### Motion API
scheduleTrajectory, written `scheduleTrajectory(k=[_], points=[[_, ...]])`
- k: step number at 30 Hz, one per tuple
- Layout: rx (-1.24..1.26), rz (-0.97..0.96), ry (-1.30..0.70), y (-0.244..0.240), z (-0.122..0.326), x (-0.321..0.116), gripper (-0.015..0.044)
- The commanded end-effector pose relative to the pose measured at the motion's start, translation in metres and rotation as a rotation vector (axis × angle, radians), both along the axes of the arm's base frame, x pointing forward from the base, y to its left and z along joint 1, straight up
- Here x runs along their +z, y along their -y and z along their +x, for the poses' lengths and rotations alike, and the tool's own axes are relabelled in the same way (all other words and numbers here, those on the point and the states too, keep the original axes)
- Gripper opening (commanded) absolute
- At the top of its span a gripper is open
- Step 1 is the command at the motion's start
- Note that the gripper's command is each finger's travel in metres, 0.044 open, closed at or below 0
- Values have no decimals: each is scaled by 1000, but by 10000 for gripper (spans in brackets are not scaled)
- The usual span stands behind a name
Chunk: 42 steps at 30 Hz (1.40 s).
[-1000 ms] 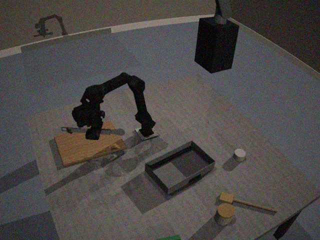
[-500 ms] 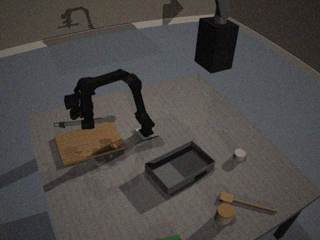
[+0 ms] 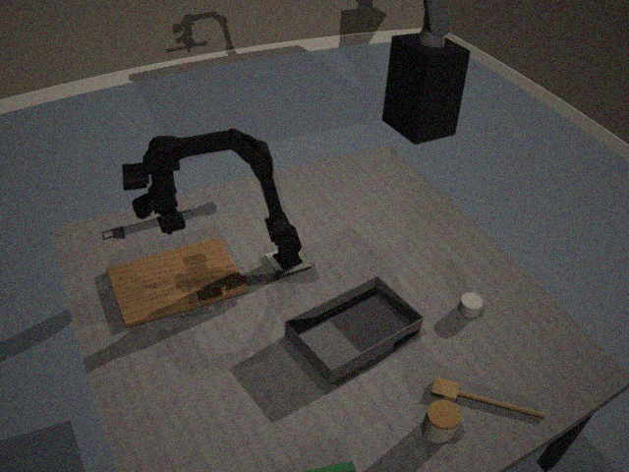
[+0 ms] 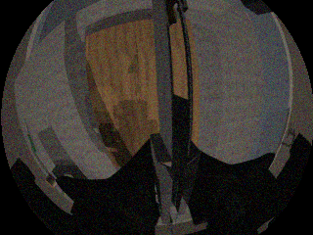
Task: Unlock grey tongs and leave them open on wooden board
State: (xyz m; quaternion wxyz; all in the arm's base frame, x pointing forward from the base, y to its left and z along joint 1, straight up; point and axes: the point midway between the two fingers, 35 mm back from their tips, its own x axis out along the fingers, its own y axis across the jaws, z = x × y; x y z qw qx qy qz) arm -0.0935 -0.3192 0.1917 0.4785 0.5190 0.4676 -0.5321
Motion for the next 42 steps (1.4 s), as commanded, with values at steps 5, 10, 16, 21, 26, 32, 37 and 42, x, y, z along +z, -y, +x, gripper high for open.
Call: scheduleTrajectory(k=[5, 10, 16, 21, 26, 32, 37, 42], points=[[46, 0, -4, -4, -15, 1, -150], [46, 0, -4, -4, -15, 1, -150], [35, -45, -2, -3, -16, 0, -150], [14, -134, 2, -1, -18, -1, -150], [-3, -224, 5, 0, -20, -1, -150], [-20, -332, 6, 2, -22, -1, -150], [-33, -420, 4, 2, -23, 0, -150], [-40, -509, 1, 1, -24, 1, -150]])
